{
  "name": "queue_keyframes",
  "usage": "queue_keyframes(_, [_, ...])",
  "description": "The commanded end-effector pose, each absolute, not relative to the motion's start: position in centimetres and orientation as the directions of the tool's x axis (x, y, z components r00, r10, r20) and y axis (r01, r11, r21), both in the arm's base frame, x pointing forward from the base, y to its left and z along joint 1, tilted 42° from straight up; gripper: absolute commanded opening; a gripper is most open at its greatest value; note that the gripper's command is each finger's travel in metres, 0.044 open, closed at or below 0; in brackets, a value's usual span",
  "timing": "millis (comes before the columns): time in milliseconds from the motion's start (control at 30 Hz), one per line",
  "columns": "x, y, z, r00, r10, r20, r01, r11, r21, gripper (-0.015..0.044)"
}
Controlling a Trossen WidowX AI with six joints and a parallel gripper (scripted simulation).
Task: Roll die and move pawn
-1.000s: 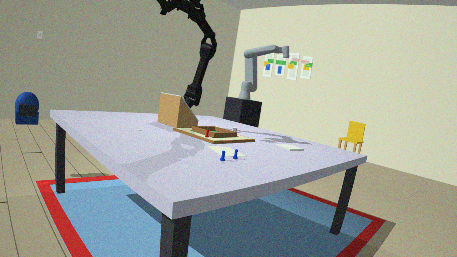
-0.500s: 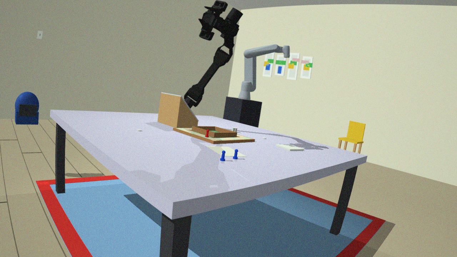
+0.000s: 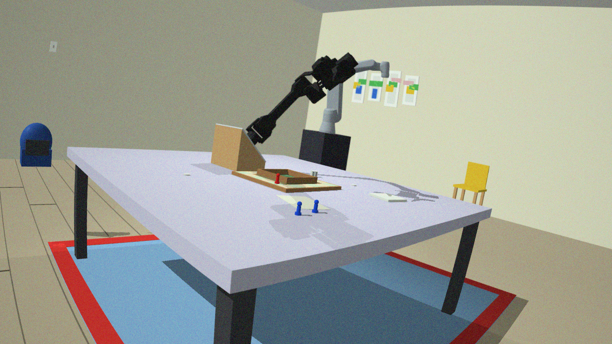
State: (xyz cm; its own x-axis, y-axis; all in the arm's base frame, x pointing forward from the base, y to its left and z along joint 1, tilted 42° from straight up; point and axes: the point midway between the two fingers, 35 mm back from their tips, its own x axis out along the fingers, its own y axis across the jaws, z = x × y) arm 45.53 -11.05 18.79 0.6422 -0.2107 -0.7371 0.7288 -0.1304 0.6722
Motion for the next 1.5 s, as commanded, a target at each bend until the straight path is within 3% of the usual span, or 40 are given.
queue_keyframes(0, [43.6,-4.3,18.2,0.630,-0.038,-0.775,0.776,0.015,0.630,0.0275])
queue_keyframes(333, [34.6,10.5,17.0,0.440,0.367,-0.820,0.726,0.392,0.565,0.0275])
queue_keyframes(567, [24.8,17.8,16.3,0.173,0.573,-0.801,0.564,0.609,0.557,0.0275])
queue_keyframes(800, [15.0,21.7,16.6,-0.098,0.657,-0.747,0.385,0.718,0.580,0.0275])
queue_keyframes(1467, [13.7,22.9,15.1,-0.121,0.660,-0.742,0.371,0.723,0.583,0.0275])
